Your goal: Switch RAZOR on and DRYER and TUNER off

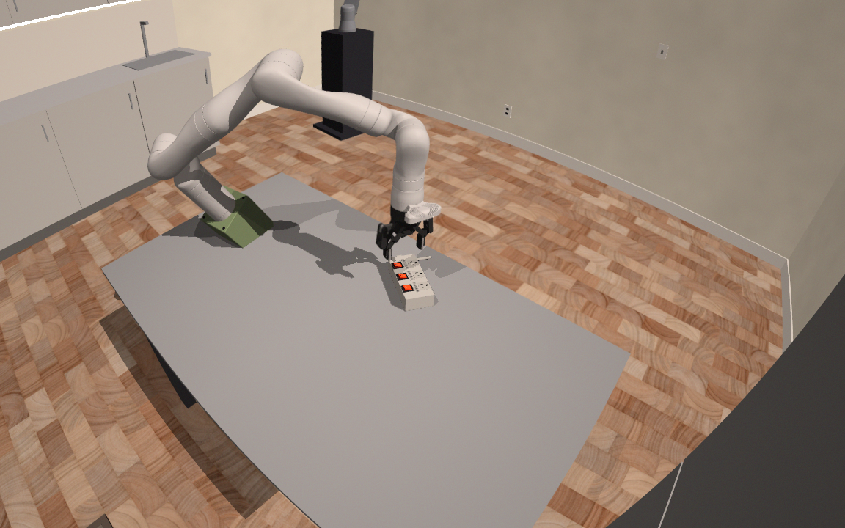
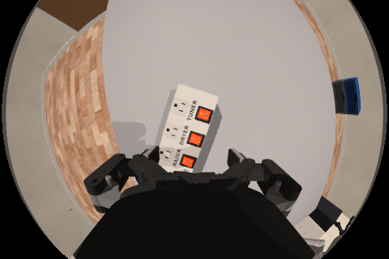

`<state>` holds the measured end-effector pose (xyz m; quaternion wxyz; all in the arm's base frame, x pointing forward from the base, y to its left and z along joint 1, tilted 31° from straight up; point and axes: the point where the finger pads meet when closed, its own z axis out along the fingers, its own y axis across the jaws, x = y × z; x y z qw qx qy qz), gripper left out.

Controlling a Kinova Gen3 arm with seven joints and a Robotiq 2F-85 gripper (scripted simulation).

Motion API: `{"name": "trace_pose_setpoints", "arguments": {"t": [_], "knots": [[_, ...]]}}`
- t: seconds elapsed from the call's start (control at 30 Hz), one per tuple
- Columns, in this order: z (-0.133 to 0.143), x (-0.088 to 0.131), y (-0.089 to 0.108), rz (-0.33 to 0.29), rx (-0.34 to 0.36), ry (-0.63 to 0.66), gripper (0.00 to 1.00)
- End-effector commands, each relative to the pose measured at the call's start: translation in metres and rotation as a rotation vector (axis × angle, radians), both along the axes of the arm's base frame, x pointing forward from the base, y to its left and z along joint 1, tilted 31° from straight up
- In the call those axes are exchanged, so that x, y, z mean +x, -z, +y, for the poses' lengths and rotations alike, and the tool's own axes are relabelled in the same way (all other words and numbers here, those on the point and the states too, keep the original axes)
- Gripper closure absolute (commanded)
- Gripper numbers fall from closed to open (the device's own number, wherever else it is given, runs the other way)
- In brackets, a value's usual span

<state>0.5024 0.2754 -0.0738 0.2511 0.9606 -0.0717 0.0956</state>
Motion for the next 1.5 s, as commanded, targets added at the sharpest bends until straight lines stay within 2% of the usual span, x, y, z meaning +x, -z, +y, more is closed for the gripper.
{"name": "trace_pose_setpoints", "arguments": {"t": [0.0, 0.17, 0.5, 0.97, 1.0, 1.47], "knots": [[-0.0010, -0.0003, -0.0018, -0.028, 0.007, 0.038, 0.00], [-0.0051, 0.0004, -0.0017, -0.077, 0.022, 0.120, 0.00], [-0.0091, 0.0012, -0.0018, -0.123, 0.037, 0.198, 0.00], [-0.0104, 0.0015, -0.0018, -0.139, 0.041, 0.223, 0.00], [-0.0104, 0.0015, -0.0018, -0.139, 0.041, 0.223, 1.00], [-0.0104, 0.0015, -0.0018, -0.139, 0.041, 0.223, 1.00]]}}
